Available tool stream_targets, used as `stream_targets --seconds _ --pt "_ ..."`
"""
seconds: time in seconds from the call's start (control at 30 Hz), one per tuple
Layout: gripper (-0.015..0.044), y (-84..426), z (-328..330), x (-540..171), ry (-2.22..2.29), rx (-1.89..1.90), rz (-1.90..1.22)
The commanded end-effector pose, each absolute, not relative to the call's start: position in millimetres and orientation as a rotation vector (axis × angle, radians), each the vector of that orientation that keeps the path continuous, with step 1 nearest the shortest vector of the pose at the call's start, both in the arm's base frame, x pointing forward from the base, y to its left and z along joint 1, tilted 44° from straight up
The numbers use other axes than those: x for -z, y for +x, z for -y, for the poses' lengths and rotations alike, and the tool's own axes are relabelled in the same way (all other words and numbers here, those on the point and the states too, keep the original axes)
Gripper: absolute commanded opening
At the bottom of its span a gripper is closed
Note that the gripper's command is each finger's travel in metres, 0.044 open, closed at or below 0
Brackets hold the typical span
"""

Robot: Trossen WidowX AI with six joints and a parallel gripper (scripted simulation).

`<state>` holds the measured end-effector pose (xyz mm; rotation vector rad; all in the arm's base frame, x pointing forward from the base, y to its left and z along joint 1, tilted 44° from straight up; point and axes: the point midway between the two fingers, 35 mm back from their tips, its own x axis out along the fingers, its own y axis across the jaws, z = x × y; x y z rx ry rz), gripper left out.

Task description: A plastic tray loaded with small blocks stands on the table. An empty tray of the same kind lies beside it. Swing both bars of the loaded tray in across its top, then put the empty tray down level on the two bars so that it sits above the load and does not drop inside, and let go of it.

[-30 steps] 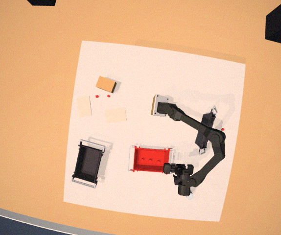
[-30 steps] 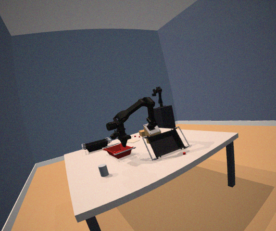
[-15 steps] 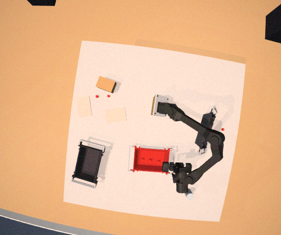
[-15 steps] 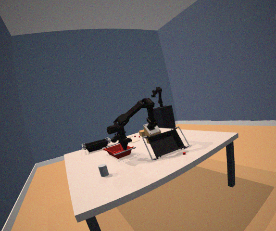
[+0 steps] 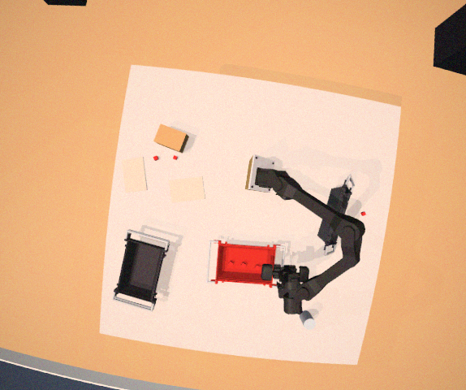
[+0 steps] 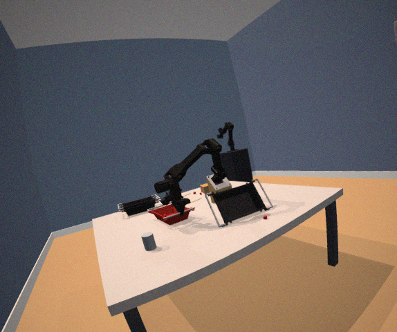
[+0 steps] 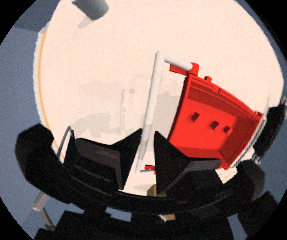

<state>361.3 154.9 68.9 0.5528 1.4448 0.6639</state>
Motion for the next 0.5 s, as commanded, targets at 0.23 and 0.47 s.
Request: stream_targets --seconds 0.23,0.47 --pt "0.0088 364.6 -120.1 -64.1 0.549 -0.650 -1.440" --pt "0.0088 366.3 -106.4 -46.3 0.548 -0.649 -1.441"
